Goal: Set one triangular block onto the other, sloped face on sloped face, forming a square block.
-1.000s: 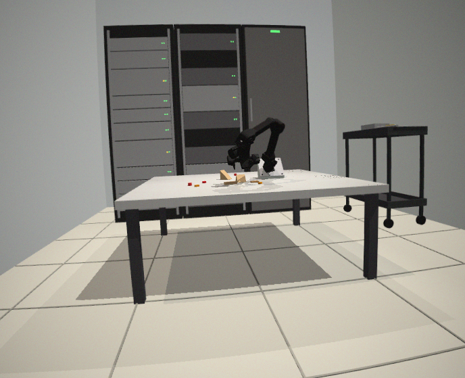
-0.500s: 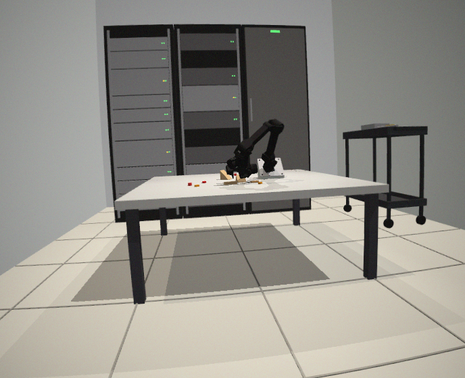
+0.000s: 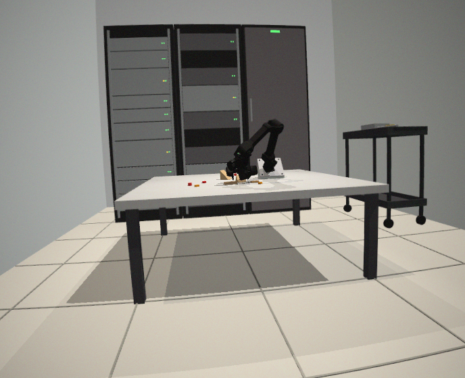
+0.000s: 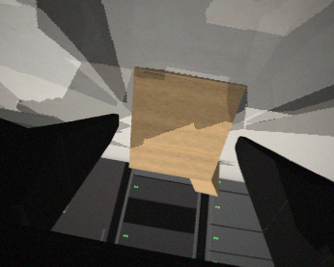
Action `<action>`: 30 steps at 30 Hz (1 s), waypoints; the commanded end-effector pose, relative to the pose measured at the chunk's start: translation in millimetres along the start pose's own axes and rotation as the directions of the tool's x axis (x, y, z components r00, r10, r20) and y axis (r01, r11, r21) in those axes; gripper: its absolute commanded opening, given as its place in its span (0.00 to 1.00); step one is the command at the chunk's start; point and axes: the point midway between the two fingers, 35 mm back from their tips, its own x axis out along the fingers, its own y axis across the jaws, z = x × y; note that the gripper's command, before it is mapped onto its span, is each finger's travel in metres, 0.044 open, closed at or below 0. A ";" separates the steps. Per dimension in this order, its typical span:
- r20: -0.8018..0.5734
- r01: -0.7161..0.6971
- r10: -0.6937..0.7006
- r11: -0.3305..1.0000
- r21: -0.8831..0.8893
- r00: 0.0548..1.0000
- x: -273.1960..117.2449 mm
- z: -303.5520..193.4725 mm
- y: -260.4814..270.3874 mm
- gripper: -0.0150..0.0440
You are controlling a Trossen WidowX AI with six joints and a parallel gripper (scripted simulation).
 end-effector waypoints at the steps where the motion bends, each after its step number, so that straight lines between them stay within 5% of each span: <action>1: 0.003 -0.006 0.006 1.000 -0.004 1.000 1.3 0.2 1.1 1.00; 4: 0.003 -0.006 0.006 1.000 -0.004 1.000 1.3 0.2 1.1 1.00; 11: -0.001 -0.001 0.001 1.000 0.000 1.000 0.4 -0.2 0.3 0.69; 19: -0.001 -0.001 0.001 1.000 0.000 1.000 0.4 -0.2 0.3 0.60; 27: -0.001 -0.001 0.001 1.000 0.000 1.000 -10.5 -10.9 -2.8 0.25; 30: -0.002 -0.001 0.001 1.000 0.000 1.000 -20.8 -21.2 -4.7 0.25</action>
